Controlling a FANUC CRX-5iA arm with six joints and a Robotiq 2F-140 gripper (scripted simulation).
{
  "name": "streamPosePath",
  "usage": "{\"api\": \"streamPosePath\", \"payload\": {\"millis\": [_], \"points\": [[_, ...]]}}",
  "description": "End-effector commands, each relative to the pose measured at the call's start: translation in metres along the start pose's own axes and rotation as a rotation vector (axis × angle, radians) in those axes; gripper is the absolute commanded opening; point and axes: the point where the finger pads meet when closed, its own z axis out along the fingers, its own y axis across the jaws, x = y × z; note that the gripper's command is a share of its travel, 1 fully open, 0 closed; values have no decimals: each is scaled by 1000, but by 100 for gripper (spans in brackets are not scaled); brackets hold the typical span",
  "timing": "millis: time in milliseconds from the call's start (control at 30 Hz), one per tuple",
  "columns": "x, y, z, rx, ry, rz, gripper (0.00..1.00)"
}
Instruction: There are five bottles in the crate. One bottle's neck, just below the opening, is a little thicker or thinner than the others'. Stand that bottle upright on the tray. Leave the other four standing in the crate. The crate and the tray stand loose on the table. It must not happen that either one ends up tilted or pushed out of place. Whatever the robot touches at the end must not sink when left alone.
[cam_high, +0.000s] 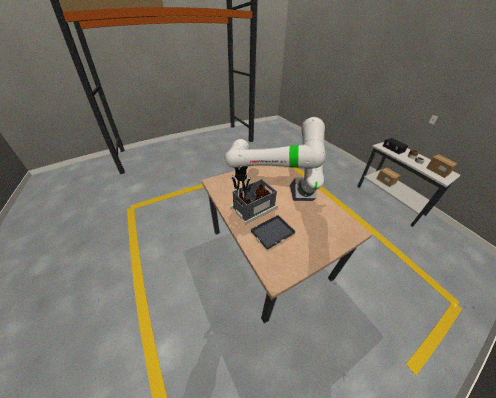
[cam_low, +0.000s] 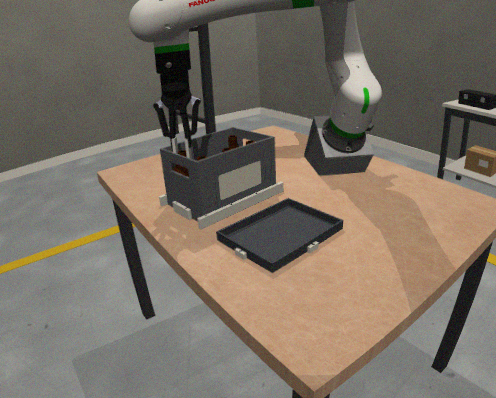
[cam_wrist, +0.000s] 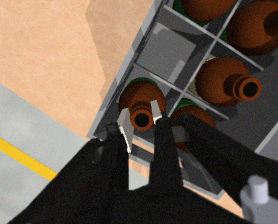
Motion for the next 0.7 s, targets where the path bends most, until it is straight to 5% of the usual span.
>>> {"api": "streamPosePath", "payload": {"millis": [0, 633, 667], "points": [[0, 0, -1, 1, 0, 0, 10], [0, 0, -1, 1, 0, 0, 10], [0, 0, -1, 1, 0, 0, 44]]}}
